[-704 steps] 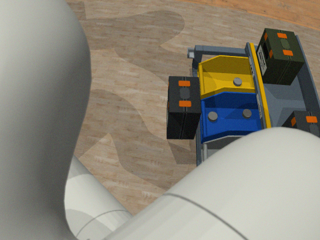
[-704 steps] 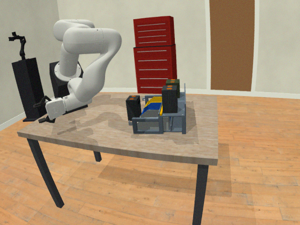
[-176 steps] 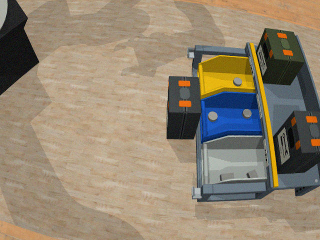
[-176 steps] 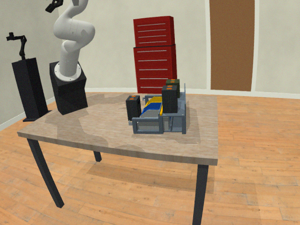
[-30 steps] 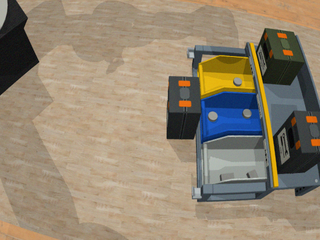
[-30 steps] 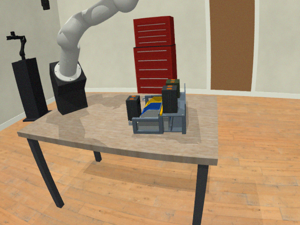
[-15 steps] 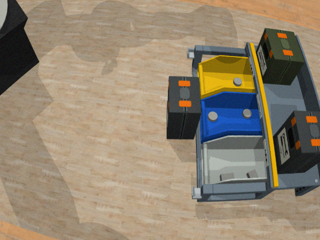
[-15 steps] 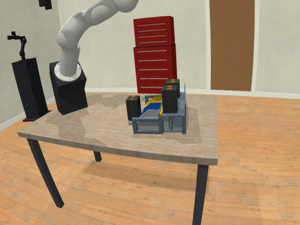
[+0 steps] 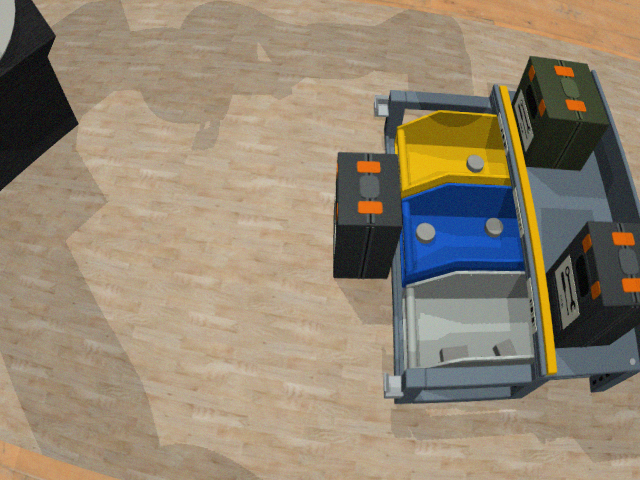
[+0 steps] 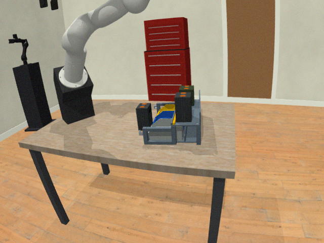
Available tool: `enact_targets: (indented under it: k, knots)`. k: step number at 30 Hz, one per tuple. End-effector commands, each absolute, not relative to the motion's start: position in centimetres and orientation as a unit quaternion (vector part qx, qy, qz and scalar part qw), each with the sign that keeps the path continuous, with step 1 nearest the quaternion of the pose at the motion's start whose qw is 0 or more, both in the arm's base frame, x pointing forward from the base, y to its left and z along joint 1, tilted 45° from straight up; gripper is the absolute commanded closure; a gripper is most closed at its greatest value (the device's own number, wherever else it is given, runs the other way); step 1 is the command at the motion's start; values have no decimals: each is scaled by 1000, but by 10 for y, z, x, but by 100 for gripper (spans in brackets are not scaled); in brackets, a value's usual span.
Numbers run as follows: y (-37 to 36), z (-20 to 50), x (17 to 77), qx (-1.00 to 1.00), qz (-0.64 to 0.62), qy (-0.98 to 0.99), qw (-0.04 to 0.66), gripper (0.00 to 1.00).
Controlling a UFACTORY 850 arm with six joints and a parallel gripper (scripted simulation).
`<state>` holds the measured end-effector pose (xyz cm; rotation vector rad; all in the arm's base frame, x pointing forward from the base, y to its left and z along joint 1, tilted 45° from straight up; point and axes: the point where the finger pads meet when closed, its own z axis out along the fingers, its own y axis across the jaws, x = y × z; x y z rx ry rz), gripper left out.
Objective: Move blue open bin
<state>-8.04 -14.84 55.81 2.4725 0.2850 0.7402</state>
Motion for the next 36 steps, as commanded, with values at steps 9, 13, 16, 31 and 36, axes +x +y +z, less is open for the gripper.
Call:
enact_targets:
  k: [9,13,16,31,36]
  knots:
    - [-148,558,-81,923,307,-14,232,0]
    - [-148,558,-81,923,307,-14,232,0]
    - [-148,558,-81,923,307,-14,232,0]
    - [-148,558,-81,914,334,-132,190,0]
    - [-148,558,-81,901,348,-202,164,0]
